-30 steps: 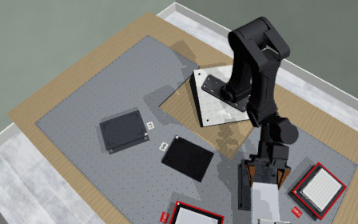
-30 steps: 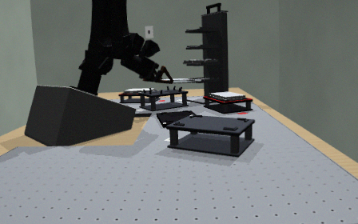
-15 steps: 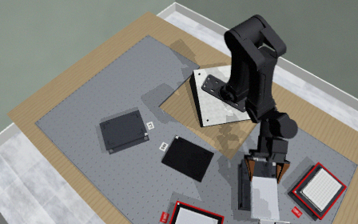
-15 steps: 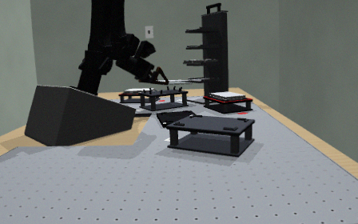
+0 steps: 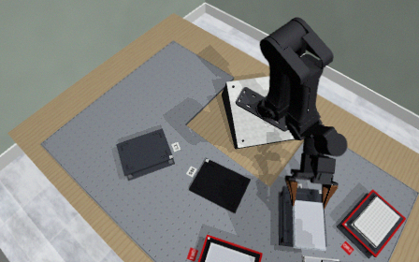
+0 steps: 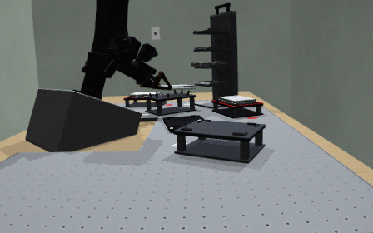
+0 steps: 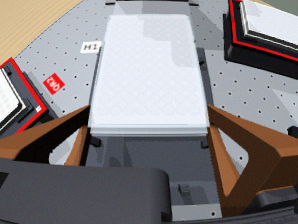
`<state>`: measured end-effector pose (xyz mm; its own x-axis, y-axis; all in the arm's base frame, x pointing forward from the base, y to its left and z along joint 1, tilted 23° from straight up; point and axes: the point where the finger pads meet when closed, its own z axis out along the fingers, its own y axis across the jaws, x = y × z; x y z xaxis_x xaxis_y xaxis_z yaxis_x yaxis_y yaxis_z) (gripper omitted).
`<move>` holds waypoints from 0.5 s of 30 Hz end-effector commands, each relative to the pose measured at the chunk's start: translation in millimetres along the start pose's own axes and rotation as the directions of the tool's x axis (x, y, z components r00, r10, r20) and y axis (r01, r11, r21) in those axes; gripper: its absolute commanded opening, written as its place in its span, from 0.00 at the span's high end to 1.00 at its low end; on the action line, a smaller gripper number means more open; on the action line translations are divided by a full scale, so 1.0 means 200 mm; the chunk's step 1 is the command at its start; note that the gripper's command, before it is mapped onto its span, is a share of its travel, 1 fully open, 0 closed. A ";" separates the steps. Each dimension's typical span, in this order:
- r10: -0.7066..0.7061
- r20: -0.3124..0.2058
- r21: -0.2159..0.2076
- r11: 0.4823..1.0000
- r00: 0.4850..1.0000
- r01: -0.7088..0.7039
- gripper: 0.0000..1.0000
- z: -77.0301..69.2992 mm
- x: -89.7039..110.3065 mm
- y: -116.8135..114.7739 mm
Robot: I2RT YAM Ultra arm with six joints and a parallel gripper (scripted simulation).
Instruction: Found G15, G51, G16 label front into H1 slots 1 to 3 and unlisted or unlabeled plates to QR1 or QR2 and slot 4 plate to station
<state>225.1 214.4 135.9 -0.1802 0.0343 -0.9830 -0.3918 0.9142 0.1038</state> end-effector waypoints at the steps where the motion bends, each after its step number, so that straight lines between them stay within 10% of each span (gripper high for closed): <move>1: 0.018 0.023 0.012 1.000 1.000 -0.018 0.14 -0.01 -0.03 -0.01; 15: 0.018 0.022 0.012 1.000 1.000 -0.018 0.14 -0.07 0.03 0.00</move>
<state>211.4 210.2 126.1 -0.1798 0.0323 -0.9832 -0.3934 0.9137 0.1019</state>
